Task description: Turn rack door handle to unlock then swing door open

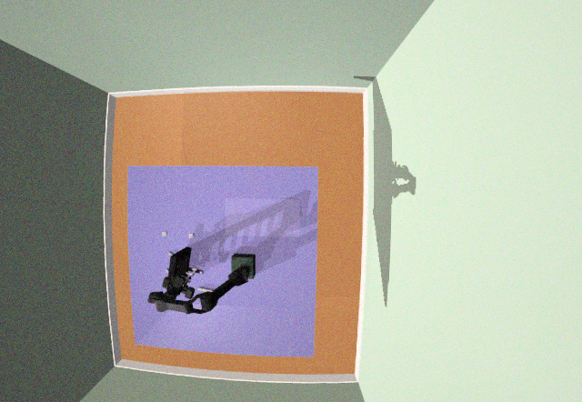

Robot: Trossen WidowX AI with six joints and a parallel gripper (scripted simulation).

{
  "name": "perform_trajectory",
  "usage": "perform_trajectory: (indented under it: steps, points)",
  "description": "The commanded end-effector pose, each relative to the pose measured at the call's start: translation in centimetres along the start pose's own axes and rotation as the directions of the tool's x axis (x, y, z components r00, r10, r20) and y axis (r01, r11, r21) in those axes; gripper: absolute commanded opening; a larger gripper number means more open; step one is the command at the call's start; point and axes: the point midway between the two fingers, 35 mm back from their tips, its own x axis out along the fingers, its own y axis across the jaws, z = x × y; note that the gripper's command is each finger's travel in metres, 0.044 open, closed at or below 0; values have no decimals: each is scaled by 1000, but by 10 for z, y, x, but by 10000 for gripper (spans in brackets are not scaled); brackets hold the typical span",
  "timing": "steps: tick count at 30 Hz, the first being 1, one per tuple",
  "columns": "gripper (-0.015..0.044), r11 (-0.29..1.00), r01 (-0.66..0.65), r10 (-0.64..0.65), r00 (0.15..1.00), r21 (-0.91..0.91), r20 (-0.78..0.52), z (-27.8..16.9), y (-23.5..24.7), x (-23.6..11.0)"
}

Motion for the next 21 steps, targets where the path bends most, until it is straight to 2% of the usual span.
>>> perform_trajectory:
  steps: [1, 21]
  points:
    - [9, 1000, -1, 1, 1000, -11, 3, 1, 0, 0]
    - [9, 911, 2, -1, 1000, -413, 4, 13, -18, 0]
